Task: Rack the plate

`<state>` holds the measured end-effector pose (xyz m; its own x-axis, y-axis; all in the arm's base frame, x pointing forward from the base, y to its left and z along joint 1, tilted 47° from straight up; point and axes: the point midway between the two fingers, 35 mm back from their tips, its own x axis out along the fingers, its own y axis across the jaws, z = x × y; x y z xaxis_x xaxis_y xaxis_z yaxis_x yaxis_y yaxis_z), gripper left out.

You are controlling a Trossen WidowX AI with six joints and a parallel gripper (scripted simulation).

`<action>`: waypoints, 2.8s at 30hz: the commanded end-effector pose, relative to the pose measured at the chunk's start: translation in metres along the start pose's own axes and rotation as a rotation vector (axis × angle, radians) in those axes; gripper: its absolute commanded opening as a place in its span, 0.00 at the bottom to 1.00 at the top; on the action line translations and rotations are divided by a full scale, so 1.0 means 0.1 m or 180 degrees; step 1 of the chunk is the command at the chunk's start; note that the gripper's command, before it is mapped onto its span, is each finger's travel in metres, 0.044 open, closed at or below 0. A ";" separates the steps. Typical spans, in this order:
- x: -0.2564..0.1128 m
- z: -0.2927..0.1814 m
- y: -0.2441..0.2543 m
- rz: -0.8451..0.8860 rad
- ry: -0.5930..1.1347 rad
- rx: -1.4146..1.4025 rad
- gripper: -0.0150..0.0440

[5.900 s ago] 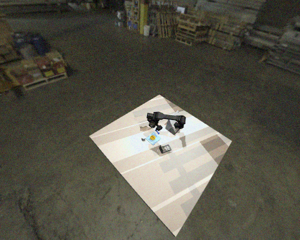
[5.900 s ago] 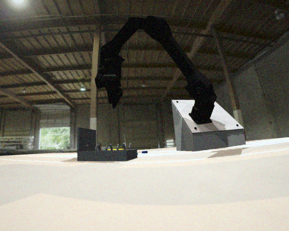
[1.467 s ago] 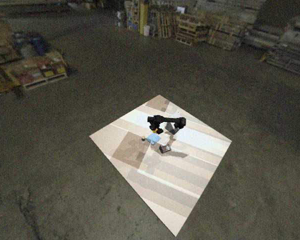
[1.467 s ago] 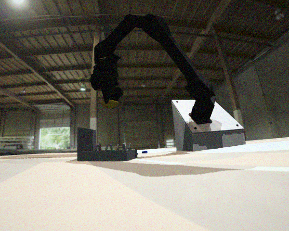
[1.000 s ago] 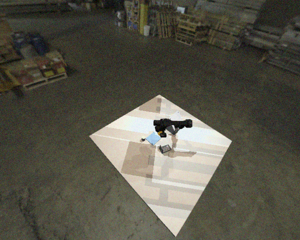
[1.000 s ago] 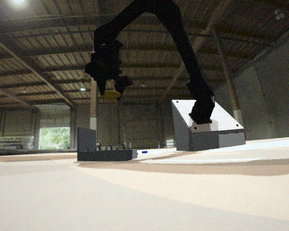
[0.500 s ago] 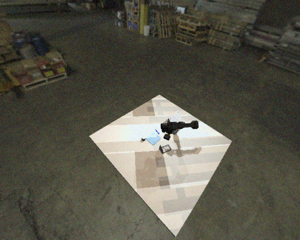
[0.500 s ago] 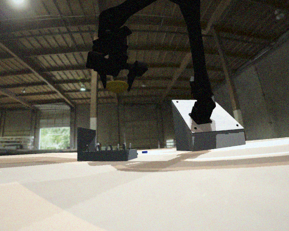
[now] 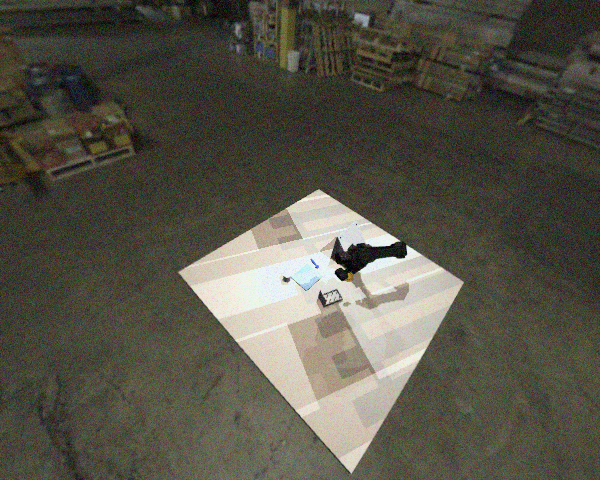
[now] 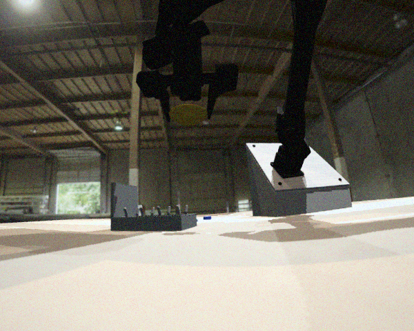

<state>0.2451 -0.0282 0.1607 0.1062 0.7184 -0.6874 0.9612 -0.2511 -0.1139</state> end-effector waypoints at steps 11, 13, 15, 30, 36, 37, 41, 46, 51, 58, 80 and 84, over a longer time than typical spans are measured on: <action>0.07 -0.17 -0.25 -0.0023 0.0020 0.0690 0.25; 0.12 -0.14 -0.25 -0.0051 -0.0084 0.0619 0.25; 0.20 -0.09 -0.27 -0.0089 -0.0240 0.0511 0.25; 0.64 0.27 -0.28 -0.0207 -0.1361 -0.0324 0.25; 0.78 0.38 -0.25 -0.0171 -0.1777 -0.0664 0.25; 0.80 0.40 -0.24 -0.0160 -0.1844 -0.0721 0.25; 0.87 0.45 -0.21 -0.0108 -0.2097 -0.0948 0.25; 0.96 0.48 -0.18 -0.0030 -0.2364 -0.1237 0.25; 1.04 0.50 -0.14 0.0080 -0.2623 -0.1515 0.25; 1.13 0.52 -0.07 0.0319 -0.3004 -0.1885 0.25; 1.29 0.32 0.02 0.1452 -0.3852 -0.2860 0.25; 1.30 0.26 0.00 0.1709 -0.3942 -0.2993 0.25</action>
<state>0.2531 0.0454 0.0496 0.5997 -0.3438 -0.7226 0.7722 0.4857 0.4097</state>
